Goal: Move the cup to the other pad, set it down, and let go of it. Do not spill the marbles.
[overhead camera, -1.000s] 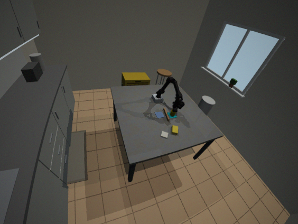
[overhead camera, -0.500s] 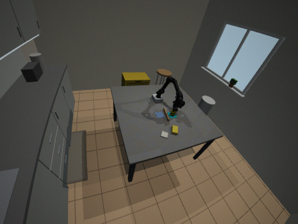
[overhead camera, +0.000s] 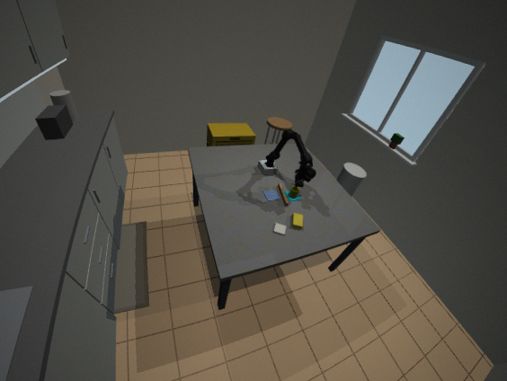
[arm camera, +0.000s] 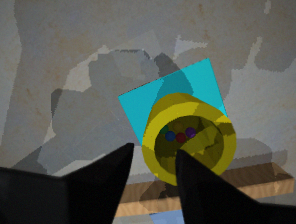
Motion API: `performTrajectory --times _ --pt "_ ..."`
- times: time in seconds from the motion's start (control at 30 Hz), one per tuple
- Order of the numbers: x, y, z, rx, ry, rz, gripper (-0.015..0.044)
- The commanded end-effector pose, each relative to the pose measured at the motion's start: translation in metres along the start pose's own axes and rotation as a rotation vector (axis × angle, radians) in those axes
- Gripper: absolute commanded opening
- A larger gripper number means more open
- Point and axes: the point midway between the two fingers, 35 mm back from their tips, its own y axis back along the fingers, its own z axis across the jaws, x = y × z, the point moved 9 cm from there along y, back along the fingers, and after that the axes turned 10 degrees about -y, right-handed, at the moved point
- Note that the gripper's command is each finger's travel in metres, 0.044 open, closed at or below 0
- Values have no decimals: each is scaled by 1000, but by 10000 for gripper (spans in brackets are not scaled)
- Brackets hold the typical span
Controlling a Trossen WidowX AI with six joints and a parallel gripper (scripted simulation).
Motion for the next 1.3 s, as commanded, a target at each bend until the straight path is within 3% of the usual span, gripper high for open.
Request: performTrajectory --times 0.0,0.13,0.5,1.03,1.27 --pt "0 6 0 -1 0 -2 147" --pt "0 11 0 -2 0 -1 147" --pt "0 11 0 0 -2 0 435" --pt "-1 68 -2 -1 -1 -1 440" --pt "-1 68 -2 1 -6 -2 440"
